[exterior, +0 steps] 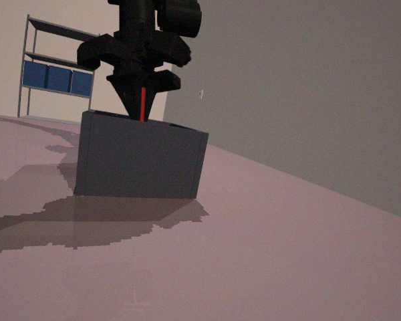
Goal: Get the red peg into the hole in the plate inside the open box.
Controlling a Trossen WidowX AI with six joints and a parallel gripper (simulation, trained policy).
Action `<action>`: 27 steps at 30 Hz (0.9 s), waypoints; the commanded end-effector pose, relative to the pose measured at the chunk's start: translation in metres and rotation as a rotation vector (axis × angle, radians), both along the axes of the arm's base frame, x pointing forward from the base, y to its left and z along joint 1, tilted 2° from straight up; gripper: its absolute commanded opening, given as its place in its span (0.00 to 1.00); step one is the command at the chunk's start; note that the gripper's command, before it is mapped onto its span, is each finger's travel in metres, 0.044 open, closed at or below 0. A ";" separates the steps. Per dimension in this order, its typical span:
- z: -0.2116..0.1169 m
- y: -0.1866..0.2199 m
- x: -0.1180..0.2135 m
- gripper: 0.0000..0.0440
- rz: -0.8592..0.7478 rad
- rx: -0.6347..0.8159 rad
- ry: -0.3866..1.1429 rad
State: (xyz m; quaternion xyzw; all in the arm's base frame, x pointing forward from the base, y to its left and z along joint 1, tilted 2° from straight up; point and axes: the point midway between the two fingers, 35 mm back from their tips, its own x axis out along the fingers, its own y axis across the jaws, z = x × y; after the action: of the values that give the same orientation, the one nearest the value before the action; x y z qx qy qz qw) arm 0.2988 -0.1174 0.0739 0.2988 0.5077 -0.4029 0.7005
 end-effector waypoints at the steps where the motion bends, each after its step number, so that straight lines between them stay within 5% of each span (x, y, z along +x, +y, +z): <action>1: -0.010 -0.003 0.001 0.14 0.011 0.007 0.023; 20: -0.006 -0.036 0.035 1.00 0.086 -0.052 0.063; 27: 0.004 -0.051 0.047 1.00 0.084 -0.094 0.033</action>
State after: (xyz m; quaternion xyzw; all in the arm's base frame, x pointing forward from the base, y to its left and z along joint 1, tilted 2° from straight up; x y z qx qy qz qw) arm 0.3268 -0.1518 0.0669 0.2337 0.5510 -0.3857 0.7021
